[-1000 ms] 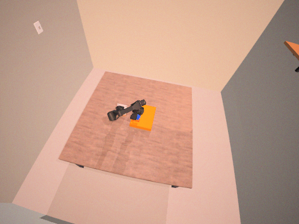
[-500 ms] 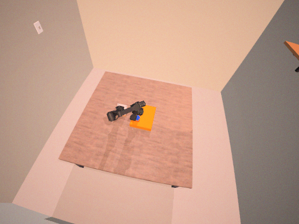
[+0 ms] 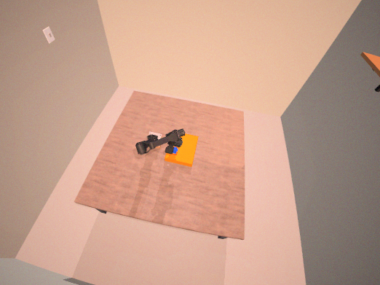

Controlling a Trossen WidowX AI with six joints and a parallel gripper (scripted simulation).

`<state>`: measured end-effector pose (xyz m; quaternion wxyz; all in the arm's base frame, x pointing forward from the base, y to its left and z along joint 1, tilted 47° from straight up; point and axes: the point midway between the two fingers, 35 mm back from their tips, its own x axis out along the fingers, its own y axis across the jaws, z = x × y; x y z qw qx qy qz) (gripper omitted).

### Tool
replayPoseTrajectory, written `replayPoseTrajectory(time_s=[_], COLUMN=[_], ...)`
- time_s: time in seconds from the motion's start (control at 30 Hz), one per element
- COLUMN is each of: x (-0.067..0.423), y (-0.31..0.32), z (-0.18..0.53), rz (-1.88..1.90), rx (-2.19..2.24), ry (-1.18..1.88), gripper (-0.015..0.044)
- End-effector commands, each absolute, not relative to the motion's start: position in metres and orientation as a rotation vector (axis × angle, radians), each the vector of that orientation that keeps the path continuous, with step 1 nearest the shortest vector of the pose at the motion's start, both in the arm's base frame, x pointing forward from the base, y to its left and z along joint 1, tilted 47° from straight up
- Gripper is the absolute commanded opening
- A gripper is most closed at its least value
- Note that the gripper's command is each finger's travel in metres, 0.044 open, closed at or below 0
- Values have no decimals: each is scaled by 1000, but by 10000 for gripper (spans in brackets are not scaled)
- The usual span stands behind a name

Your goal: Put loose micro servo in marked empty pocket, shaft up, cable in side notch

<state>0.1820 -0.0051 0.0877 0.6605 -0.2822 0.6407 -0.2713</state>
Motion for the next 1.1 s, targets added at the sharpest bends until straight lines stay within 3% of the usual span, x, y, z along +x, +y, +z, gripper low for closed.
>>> replayPoseTrajectory(time_s=[0.0, 1.07], x=[183, 184], y=[-8, -28], z=[86, 66], rz=[-609, -610], rx=[-647, -647], ry=[1446, 1445], gripper=[0, 0])
